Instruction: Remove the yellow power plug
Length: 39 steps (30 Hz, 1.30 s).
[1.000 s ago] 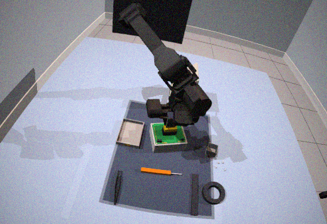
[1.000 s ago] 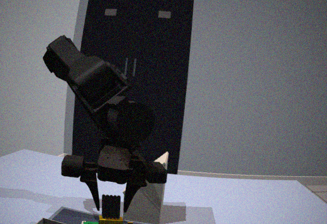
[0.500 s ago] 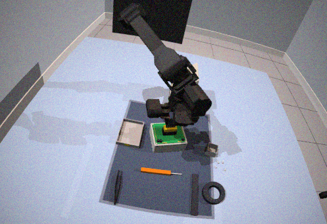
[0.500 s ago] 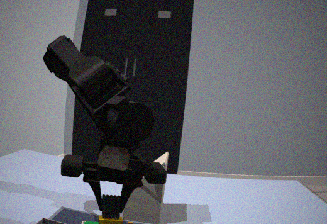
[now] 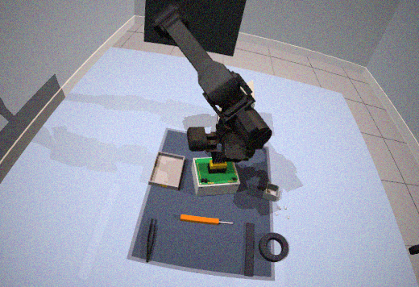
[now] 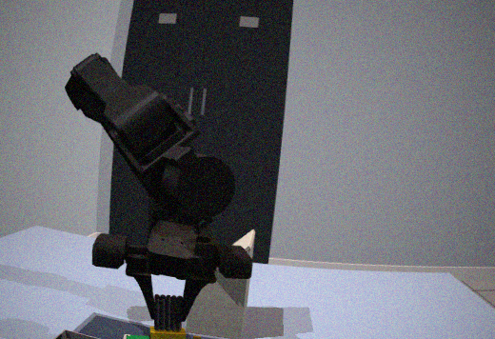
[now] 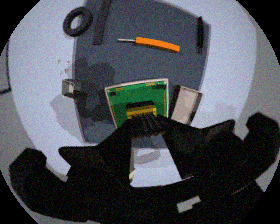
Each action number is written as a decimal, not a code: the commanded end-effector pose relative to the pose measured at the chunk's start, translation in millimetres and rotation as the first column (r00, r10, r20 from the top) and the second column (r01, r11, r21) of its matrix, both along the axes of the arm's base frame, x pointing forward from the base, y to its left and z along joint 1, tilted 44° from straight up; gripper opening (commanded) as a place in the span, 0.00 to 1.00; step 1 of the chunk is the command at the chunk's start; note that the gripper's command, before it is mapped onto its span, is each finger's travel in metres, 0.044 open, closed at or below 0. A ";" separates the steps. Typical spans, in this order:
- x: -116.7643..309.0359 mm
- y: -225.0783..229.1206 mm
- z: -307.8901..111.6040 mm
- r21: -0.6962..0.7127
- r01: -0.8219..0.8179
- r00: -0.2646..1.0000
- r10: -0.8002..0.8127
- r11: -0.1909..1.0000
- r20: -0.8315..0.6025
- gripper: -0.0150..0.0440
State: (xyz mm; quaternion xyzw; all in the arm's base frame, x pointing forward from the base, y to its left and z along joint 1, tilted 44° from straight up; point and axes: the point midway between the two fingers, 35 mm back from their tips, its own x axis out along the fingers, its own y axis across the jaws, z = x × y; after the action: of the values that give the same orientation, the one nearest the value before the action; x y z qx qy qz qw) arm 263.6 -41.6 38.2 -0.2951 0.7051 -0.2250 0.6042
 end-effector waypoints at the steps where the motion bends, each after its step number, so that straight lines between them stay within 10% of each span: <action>1: 0.0 7.4 5.5 0.004 -0.011 1.000 0.011 1.000 -0.005 0.25; 24: -1.0 14.7 1.9 -0.084 -0.027 1.000 0.027 0.996 -0.002 0.25; 39: 1.9 4.2 15.2 0.107 0.007 1.000 -0.006 0.994 -0.010 0.25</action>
State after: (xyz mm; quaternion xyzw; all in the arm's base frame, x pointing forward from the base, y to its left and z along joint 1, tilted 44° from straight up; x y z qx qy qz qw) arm 263.6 -39.8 45.4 -0.2607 0.7268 -0.1871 0.6072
